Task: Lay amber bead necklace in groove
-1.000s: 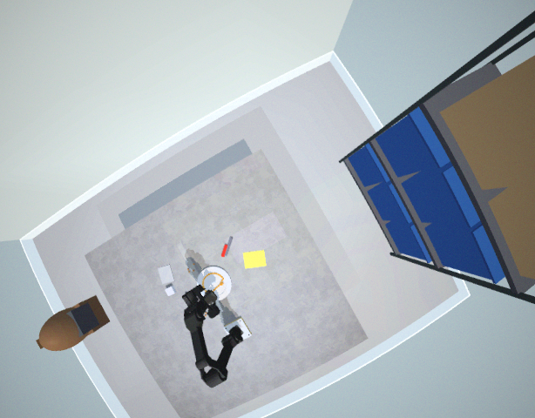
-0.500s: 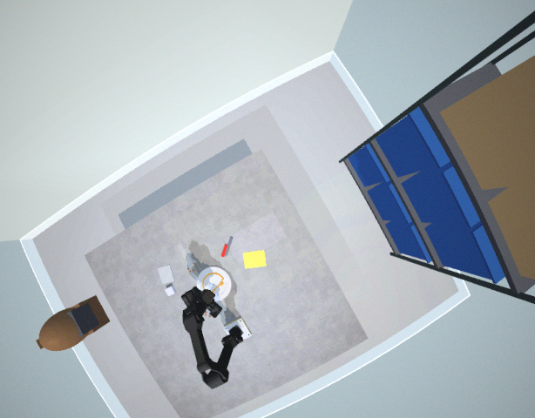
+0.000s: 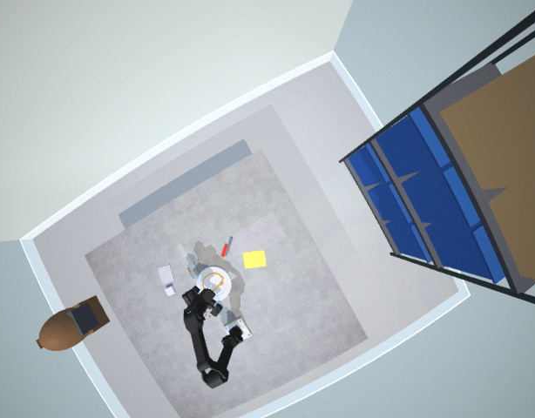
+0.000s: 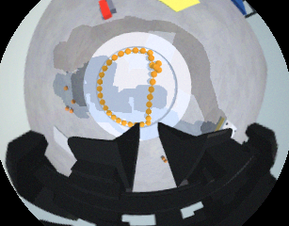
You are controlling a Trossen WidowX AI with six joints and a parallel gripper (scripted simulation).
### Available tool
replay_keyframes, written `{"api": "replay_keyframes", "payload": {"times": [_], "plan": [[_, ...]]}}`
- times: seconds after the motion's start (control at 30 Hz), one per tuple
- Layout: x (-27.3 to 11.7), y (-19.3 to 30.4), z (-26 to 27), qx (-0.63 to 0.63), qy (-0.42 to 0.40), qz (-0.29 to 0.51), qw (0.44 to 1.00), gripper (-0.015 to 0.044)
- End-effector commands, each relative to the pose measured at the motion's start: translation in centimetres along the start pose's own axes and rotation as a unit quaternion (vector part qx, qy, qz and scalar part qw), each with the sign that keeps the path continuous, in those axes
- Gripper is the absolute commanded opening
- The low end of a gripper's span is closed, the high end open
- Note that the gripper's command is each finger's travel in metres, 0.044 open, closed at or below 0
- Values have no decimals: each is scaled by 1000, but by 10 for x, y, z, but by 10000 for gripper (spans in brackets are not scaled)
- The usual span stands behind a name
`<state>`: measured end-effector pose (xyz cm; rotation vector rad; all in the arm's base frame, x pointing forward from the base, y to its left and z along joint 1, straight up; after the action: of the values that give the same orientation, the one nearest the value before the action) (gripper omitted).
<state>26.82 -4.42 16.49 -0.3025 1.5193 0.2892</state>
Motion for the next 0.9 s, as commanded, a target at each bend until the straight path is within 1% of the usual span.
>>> {"api": "replay_keyframes", "payload": {"times": [0.0,0.43,0.57,0.7,0.73,0.87], "plan": [[7,0,0,-1,2,1,1000,120],[28,0,-1,-3,4,1,1000,120],[29,0,-1,-3,5,1,1000,120],[26,0,-1,-1,3,2,1000,15],[26,0,-1,-1,3,2,1000,0],[26,0,-1,-1,3,2,1000,0]]}}
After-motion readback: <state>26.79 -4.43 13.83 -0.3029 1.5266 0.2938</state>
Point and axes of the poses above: the point midway between the two fingers, 35 mm back from their tips, its own x axis out along the fingers, its own z axis across the jaws, y = z × x, the point moved 10 cm from there along -x, back along the fingers, and after that the axes turned 10 degrees about -x, right-handed, at the moved point
